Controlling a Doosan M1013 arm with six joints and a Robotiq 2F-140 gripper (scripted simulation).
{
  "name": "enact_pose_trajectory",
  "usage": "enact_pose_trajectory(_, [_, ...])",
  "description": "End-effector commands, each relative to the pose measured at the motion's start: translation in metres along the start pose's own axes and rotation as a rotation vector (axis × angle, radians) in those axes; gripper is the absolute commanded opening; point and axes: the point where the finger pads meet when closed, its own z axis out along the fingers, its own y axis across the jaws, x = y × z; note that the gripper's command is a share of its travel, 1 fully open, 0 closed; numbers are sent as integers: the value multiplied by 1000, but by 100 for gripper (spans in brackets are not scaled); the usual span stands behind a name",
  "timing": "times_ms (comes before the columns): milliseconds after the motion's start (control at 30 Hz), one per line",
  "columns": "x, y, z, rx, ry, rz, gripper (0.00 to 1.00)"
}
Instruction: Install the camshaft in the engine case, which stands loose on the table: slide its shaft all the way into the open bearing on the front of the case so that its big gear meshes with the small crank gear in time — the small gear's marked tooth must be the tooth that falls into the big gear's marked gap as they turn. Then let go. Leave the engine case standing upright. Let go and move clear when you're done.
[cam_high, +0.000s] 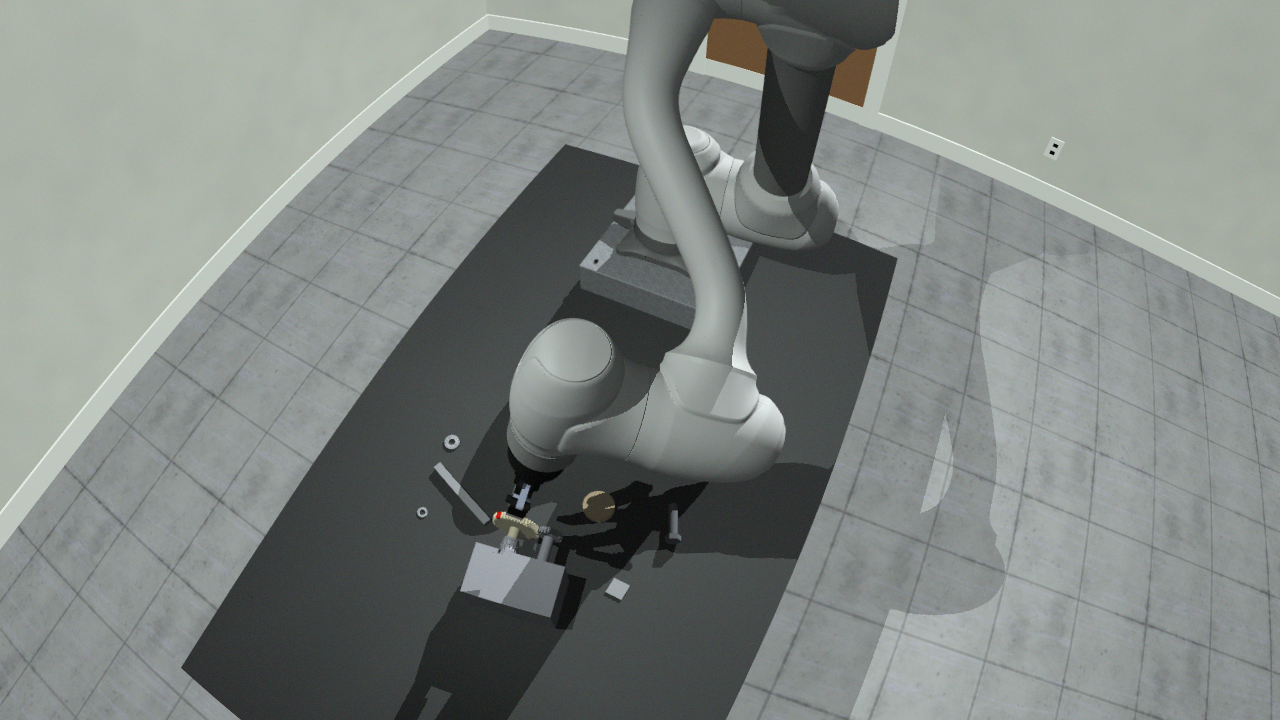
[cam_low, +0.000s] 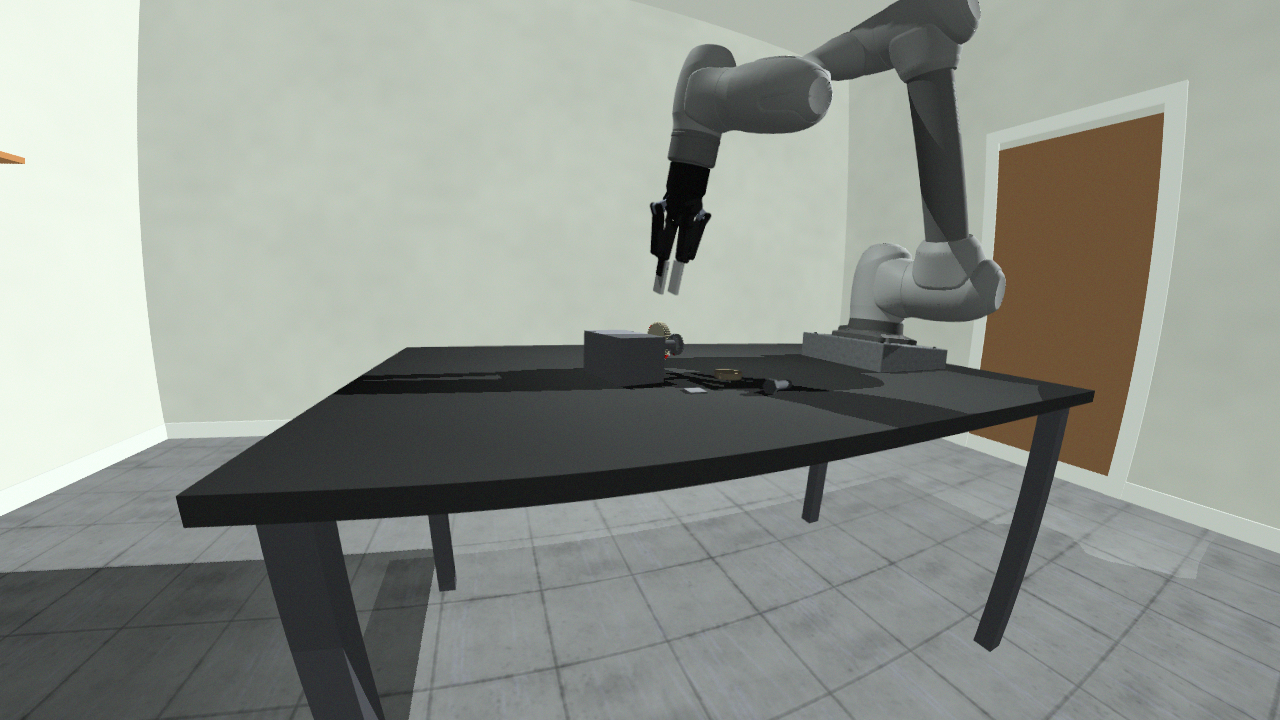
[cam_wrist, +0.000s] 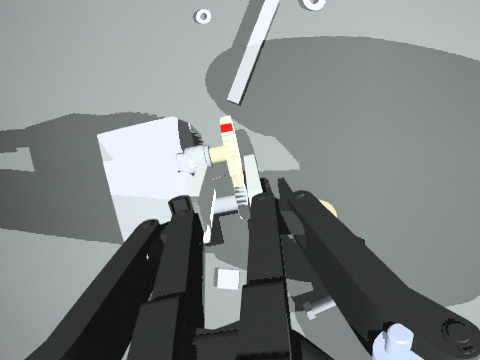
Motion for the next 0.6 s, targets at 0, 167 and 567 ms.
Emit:
enact_pose_trajectory(0, [3, 0, -10, 0, 0, 0, 19])
enact_pose_trajectory(167, [5, 0, -18, 0, 0, 0, 19])
enact_pose_trajectory(567, [7, 0, -24, 0, 0, 0, 19])
